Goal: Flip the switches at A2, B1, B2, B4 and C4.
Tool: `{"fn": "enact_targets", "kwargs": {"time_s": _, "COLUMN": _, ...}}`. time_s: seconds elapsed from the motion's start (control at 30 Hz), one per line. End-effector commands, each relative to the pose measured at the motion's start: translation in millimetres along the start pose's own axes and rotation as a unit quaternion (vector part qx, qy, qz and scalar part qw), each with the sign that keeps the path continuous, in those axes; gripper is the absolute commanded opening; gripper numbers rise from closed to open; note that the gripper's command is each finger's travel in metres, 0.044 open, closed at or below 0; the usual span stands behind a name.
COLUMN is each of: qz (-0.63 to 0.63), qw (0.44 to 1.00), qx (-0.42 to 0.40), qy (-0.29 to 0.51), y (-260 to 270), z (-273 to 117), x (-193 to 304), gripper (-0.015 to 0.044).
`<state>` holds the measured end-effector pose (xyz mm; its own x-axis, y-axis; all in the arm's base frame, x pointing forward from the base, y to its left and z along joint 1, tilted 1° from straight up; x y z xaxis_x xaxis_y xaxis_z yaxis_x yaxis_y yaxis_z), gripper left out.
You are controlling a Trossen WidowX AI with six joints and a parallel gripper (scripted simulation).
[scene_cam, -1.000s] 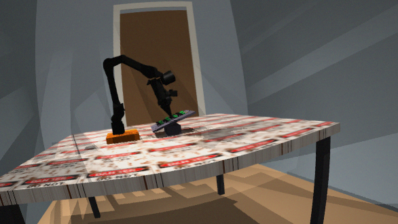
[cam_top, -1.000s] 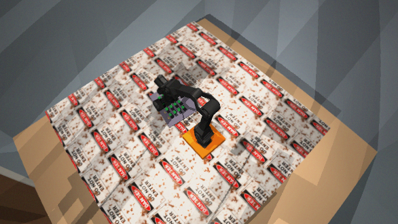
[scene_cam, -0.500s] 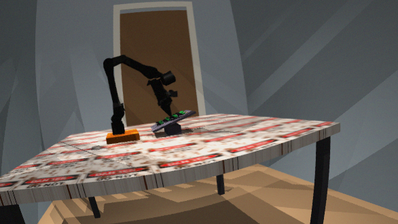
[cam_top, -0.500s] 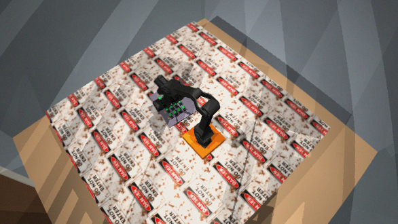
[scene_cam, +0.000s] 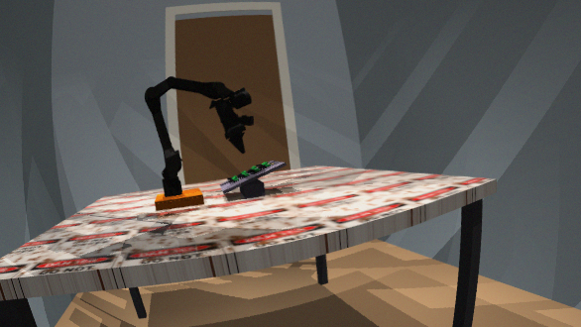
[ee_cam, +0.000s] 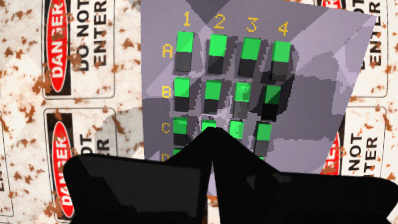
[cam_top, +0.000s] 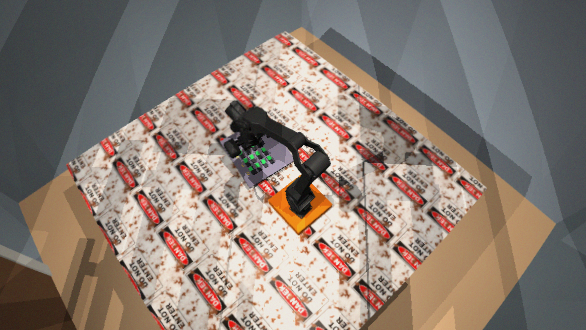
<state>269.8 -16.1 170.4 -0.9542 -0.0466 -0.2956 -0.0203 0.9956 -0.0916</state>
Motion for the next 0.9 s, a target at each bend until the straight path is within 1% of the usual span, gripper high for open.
{"fn": "enact_targets", "kwargs": {"time_s": 0.0, "qz": 0.002, "qw": 1.000, "qx": -0.002, "qy": 0.007, "y": -6.7, "z": -1.7, "x": 3.8, "gripper": 0.0000}}
{"fn": "enact_targets", "kwargs": {"time_s": 0.17, "qz": 0.001, "qw": 1.000, "qx": 0.000, "qy": 0.008, "y": -53.5, "z": -1.9, "x": 16.1, "gripper": 0.0000}}
{"fn": "enact_targets", "kwargs": {"time_s": 0.27, "qz": 0.001, "qw": 1.000, "qx": 0.000, "qy": 0.007, "y": -55.3, "z": 0.0, "x": 16.8, "gripper": 0.0000}}
{"fn": "enact_targets", "kwargs": {"time_s": 0.4, "qz": 0.001, "qw": 1.000, "qx": 0.003, "qy": -0.005, "y": -55.0, "z": 31.1, "x": 18.7, "gripper": 0.0000}}
{"fn": "enact_targets", "kwargs": {"time_s": 0.87, "qz": 0.001, "qw": 1.000, "qx": 0.003, "qy": -0.005, "y": -54.9, "z": 43.6, "x": 19.3, "gripper": 0.0000}}
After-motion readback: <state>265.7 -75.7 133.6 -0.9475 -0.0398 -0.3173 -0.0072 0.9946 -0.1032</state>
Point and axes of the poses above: the point midway between the two fingers, 35 mm back from their tips, its own z axis out along the fingers, its own y axis across the jaws, x = y × z, the point moved 3 cm from there along -z, back along the fingers, and after that the axes turned 14 degrees about -z, right-handed, at the moved point
